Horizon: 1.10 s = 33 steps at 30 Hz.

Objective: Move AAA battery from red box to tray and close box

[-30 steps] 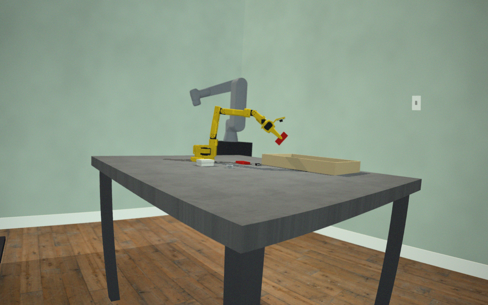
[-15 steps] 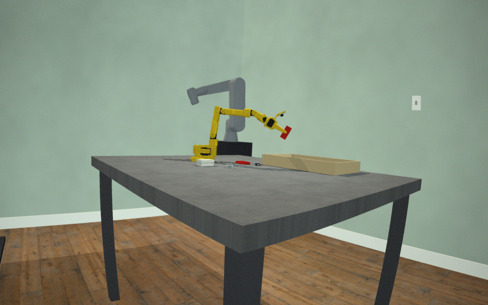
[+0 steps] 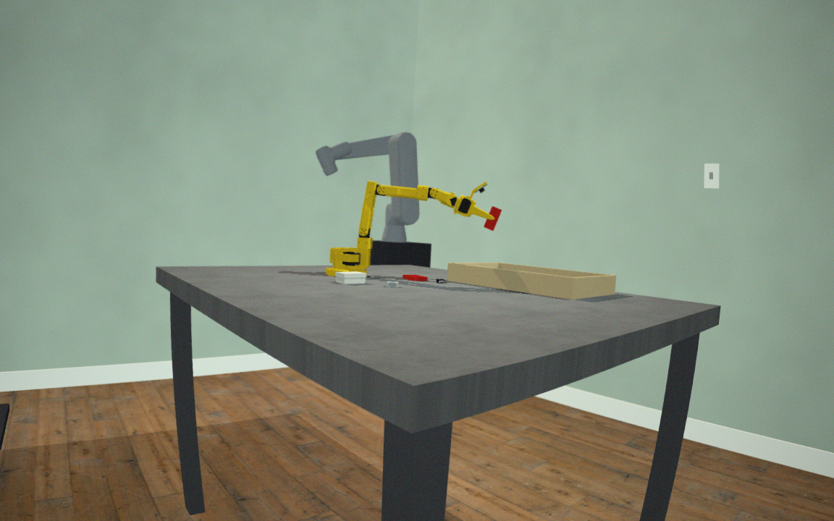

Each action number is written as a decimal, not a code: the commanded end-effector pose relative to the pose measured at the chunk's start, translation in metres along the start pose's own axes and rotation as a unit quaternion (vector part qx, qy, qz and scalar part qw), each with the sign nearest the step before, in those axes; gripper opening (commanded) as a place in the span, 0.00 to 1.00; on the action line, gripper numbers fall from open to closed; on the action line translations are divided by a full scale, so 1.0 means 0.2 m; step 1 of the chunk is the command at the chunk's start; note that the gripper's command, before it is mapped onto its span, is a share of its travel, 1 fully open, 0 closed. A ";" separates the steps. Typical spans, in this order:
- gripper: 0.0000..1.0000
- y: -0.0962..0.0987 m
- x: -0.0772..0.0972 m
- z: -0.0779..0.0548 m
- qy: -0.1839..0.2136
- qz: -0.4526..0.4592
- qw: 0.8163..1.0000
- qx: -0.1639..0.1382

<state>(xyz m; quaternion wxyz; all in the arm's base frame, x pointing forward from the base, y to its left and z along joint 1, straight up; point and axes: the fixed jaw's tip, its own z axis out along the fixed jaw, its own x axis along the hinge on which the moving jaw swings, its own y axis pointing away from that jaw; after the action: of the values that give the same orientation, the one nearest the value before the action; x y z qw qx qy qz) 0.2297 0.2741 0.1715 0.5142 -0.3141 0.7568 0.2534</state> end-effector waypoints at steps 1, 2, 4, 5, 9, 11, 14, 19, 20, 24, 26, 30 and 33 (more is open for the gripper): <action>0.21 0.02 -0.10 -0.02 -0.043 0.003 0.999 -0.006; 0.21 0.02 -0.10 -0.02 -0.047 0.003 0.999 -0.006; 0.21 0.02 -0.10 -0.02 -0.047 0.003 0.999 -0.006; 0.21 0.02 -0.11 -0.02 -0.050 0.003 0.999 -0.006; 0.21 0.02 -0.13 -0.02 -0.063 0.003 0.998 -0.007; 0.21 0.02 -0.14 -0.02 -0.068 0.003 0.998 -0.008; 0.21 0.02 -0.15 -0.03 -0.074 0.003 0.997 -0.008; 0.21 0.02 -0.16 -0.03 -0.081 0.003 0.997 -0.009; 0.21 0.02 -0.16 -0.03 -0.081 0.003 0.997 -0.009; 0.21 0.02 -0.16 -0.03 -0.084 0.003 0.996 -0.009; 0.21 0.02 -0.16 -0.03 -0.085 0.003 0.996 -0.009; 0.21 0.02 -0.17 -0.03 -0.087 0.003 0.996 -0.009; 0.21 0.02 -0.17 -0.03 -0.087 0.003 0.996 -0.009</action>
<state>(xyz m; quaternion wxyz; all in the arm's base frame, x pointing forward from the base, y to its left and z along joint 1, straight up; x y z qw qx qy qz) 0.2332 0.2782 0.1884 0.5549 -0.3013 0.7256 0.2735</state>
